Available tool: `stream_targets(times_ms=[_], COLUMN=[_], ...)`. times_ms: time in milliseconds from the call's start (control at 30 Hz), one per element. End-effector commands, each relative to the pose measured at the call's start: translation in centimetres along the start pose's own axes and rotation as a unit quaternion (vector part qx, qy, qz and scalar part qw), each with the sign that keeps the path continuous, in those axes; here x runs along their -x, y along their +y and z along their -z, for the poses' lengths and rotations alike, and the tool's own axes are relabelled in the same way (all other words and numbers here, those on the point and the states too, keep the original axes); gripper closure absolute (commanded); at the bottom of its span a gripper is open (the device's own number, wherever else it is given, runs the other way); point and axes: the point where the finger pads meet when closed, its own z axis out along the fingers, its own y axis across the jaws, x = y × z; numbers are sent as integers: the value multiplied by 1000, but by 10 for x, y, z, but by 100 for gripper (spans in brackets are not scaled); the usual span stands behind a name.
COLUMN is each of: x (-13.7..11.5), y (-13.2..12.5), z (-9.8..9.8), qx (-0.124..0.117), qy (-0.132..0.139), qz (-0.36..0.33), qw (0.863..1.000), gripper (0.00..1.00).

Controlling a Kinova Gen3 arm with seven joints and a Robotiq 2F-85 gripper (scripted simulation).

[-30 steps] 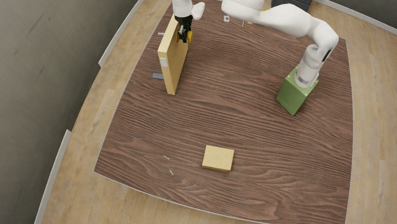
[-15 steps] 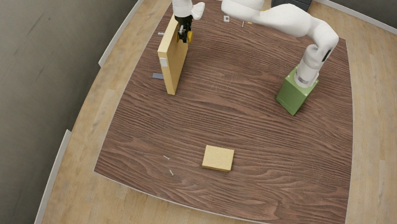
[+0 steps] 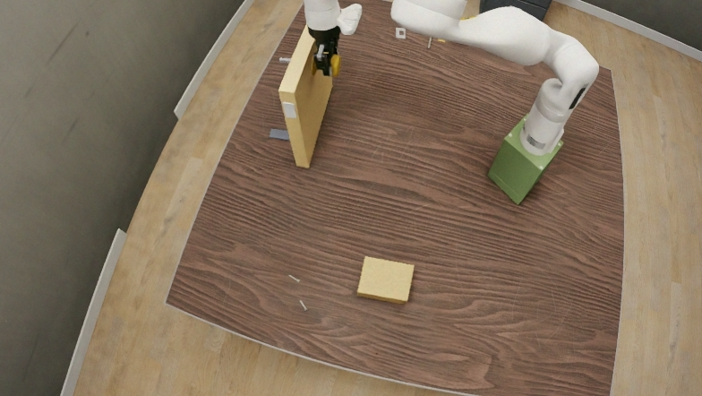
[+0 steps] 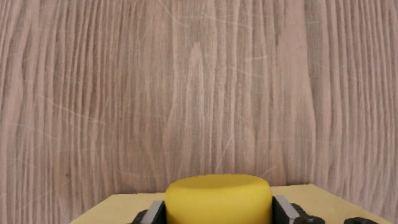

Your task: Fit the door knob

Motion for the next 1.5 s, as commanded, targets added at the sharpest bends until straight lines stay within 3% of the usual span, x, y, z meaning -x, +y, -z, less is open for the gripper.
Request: stream_targets(times_ms=[0, 133, 167, 1467], x=[1, 1, 1, 1], y=[0, 0, 0, 0], z=[1, 1, 1, 1], qx=[0, 0, 0, 0], qy=[-2, -2, -2, -2], qz=[0, 0, 0, 0], qw=[1000, 1000, 1000, 1000], gripper=[37, 37, 10, 10])
